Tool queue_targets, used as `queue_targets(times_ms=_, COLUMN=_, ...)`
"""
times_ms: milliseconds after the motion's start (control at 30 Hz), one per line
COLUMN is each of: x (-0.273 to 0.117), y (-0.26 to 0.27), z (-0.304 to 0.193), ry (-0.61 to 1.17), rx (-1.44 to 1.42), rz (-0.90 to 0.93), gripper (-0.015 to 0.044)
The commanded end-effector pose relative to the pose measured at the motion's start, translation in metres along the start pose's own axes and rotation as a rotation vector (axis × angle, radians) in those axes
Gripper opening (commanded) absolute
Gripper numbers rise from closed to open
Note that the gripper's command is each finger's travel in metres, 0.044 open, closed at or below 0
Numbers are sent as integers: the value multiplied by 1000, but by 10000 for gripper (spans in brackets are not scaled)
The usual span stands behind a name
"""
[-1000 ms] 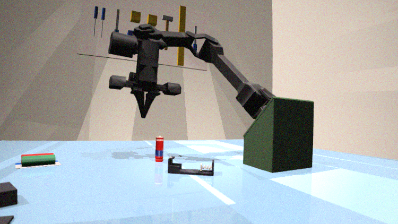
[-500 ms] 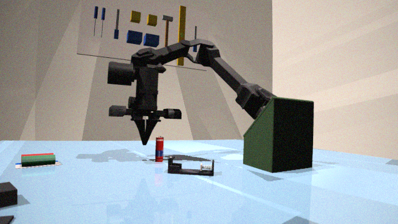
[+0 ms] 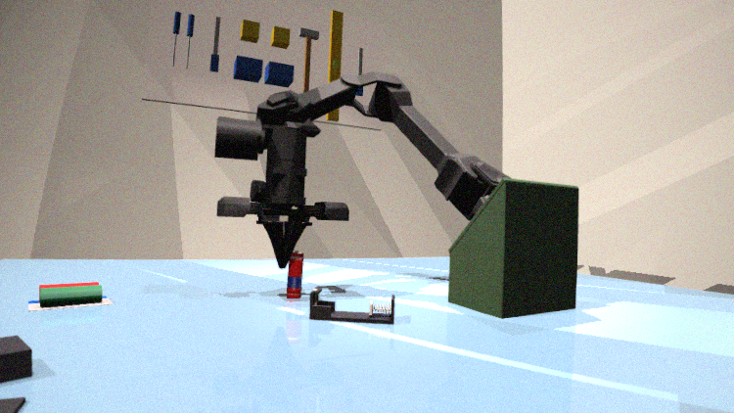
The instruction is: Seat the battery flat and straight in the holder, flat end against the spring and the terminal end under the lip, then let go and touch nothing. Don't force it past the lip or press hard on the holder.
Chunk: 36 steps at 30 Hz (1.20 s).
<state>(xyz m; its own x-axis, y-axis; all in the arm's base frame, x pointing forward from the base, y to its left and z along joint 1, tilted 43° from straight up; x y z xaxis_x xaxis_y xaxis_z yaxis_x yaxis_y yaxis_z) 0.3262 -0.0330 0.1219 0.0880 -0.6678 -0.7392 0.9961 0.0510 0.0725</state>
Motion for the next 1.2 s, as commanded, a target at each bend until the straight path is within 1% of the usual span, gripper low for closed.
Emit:
queue_targets(times_ms=0, x=0, y=-8, z=2, ry=-5, rx=0, rz=-2, gripper=0)
queue_targets(times_ms=700, x=2, y=-42, z=3, ry=-5, rx=-2, rz=-3, gripper=0)
queue_targets(times_ms=767, x=0, y=-37, z=2, ry=0, rx=-2, rz=-4, gripper=0)
queue_targets(times_ms=833, x=-11, y=-37, z=1, ry=2, rx=-2, rz=-4, gripper=0)
queue_targets(times_ms=1067, x=-72, y=-42, z=2, ry=-1, rx=-2, rz=-5, gripper=0)
queue_targets(times_ms=1167, x=-78, y=-43, z=3, ry=-2, rx=-2, rz=-5, gripper=0)
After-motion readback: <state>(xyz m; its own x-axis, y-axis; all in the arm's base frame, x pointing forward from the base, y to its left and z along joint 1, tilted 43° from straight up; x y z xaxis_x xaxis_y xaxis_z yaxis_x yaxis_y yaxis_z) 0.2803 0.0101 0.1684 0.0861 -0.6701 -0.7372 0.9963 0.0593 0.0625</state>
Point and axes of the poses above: the point midway between the two fingers, 35 mm back from their tips, its own x axis out along the fingers, its own y axis across the jaws, z = x × y, the point moved 7 cm from there along -x, back along the fingers, and after that the axes turned 4 degrees about x, right-handed, at the moved point
